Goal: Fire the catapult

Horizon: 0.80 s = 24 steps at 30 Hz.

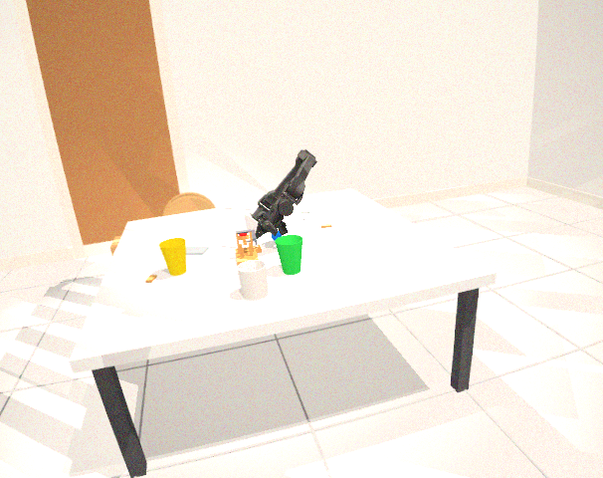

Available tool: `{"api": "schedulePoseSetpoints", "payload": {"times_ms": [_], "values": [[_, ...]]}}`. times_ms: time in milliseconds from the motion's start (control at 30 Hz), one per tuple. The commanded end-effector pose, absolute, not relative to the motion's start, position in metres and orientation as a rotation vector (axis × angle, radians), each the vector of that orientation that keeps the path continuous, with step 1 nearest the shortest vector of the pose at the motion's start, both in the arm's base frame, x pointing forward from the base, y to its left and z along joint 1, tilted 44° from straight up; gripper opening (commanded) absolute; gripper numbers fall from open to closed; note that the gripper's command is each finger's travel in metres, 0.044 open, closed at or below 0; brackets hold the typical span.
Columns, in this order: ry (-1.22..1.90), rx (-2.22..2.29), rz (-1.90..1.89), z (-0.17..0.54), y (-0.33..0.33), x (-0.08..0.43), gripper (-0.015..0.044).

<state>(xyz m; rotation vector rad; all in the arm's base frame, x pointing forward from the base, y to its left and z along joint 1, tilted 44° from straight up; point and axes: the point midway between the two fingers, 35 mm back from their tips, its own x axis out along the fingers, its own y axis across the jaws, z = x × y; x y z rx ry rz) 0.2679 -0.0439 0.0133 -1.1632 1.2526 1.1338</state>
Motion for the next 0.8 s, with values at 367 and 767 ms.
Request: {"api": "schedulePoseSetpoints", "payload": {"times_ms": [367, 767], "values": [[1.261, -1.158, 1.143, -0.007, -0.023, 0.265, 0.0], [1.256, -1.172, 1.13, 0.125, -0.066, 0.263, 0.0]]}}
